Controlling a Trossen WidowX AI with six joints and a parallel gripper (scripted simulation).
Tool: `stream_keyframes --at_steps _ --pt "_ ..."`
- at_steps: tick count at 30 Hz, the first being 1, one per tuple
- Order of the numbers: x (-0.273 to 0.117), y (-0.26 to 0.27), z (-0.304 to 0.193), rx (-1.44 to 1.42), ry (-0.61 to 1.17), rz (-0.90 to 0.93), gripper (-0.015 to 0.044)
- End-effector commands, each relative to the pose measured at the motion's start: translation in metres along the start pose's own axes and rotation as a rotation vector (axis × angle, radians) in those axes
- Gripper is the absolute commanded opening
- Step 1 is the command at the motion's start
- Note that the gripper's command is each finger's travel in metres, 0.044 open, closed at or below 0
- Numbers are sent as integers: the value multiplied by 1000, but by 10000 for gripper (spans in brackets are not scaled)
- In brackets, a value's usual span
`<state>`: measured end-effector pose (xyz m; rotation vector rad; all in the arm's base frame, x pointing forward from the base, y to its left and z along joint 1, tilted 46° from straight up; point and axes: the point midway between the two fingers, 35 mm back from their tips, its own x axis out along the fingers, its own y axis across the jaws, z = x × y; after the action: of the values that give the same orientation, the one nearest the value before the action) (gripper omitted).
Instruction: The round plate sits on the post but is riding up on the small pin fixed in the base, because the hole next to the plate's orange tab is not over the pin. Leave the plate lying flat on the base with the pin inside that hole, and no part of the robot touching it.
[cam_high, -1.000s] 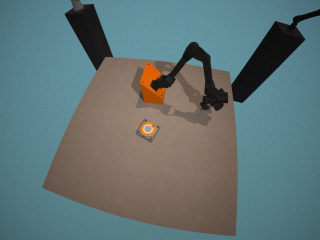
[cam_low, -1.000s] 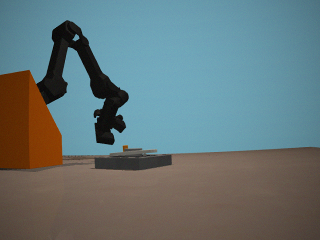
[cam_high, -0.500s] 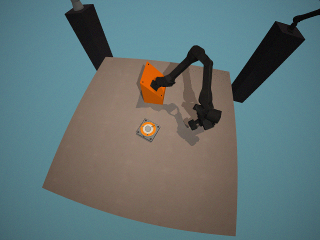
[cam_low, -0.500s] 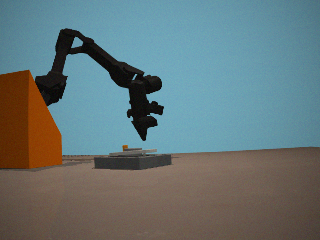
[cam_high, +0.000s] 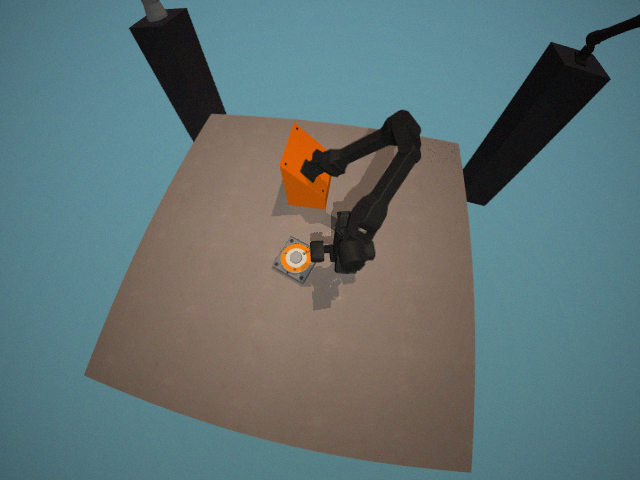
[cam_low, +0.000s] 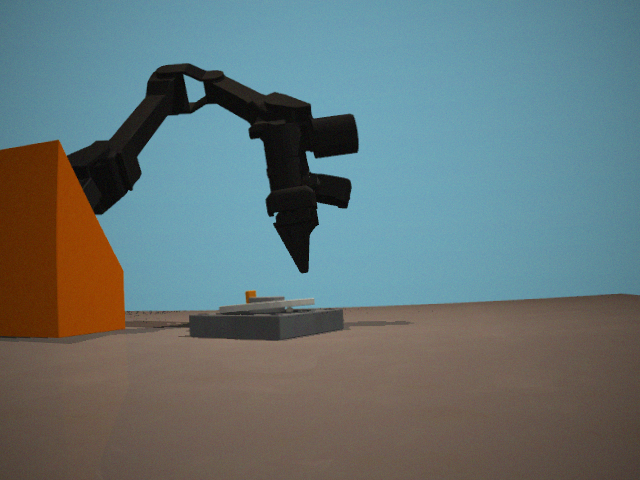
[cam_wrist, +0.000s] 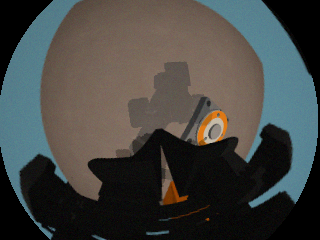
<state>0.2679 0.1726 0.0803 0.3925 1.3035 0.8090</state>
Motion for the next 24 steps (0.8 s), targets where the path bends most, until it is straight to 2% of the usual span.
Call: stream_keyframes --at_steps 1,8,14,24 --pt "-4 -43 -19 76 51 -27 0" --pt "-23 -111 -67 217 124 2 0" --pt "-22 -114 -72 231 129 11 0" --pt "20 -112 -77 231 129 13 0"
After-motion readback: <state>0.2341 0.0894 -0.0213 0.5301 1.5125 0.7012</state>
